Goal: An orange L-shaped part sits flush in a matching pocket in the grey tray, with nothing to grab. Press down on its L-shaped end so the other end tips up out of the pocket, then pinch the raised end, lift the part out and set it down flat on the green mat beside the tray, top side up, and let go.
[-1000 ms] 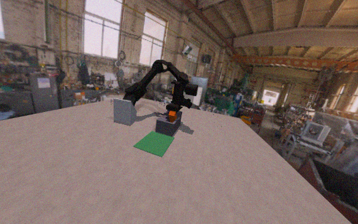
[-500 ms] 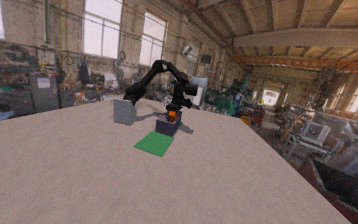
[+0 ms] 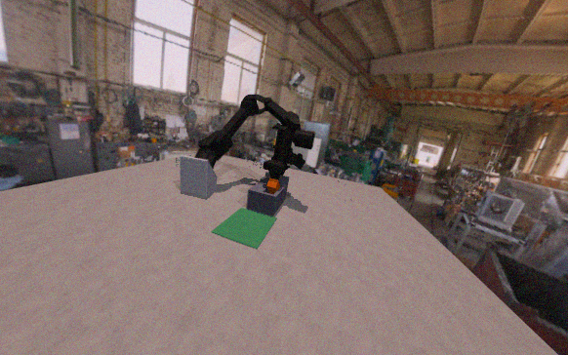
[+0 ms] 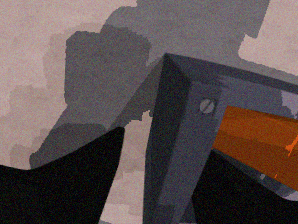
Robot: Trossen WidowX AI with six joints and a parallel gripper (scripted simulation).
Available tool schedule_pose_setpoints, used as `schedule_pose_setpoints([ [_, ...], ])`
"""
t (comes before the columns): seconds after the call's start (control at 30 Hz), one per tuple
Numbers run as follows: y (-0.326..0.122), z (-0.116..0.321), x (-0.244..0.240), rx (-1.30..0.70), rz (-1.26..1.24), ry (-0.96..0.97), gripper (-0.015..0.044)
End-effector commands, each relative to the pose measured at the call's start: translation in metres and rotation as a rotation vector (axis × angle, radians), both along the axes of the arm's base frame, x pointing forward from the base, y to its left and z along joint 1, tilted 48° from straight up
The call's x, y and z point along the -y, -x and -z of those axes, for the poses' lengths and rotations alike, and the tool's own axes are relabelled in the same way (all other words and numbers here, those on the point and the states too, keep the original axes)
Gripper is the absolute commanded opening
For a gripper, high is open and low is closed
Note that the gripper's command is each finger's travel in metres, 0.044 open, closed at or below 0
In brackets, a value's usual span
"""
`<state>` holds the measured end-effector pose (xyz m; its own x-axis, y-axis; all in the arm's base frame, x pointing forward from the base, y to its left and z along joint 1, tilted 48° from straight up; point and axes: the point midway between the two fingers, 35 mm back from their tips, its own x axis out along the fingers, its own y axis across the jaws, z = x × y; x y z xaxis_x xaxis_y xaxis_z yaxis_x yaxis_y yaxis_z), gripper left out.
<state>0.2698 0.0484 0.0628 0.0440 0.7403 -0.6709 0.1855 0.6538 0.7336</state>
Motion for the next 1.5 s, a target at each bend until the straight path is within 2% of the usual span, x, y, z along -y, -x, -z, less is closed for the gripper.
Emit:
schedule_pose_setpoints([
  [0.0, -0.004, -0.013, 0.019, 0.017, 0.003, 0.014, 0.018],
  [0.23, 0.005, -0.057, 0.078, 0.015, 0.001, 0.01, 0.018],
  [1.27, 0.004, -0.056, 0.074, 0.022, 0.009, 0.013, 0.018],
  [1.4, 0.004, -0.051, 0.079, 0.121, -0.083, 0.021, 0.028],
  [1.47, 0.003, -0.046, 0.084, 0.23, -0.184, 0.03, 0.028],
])
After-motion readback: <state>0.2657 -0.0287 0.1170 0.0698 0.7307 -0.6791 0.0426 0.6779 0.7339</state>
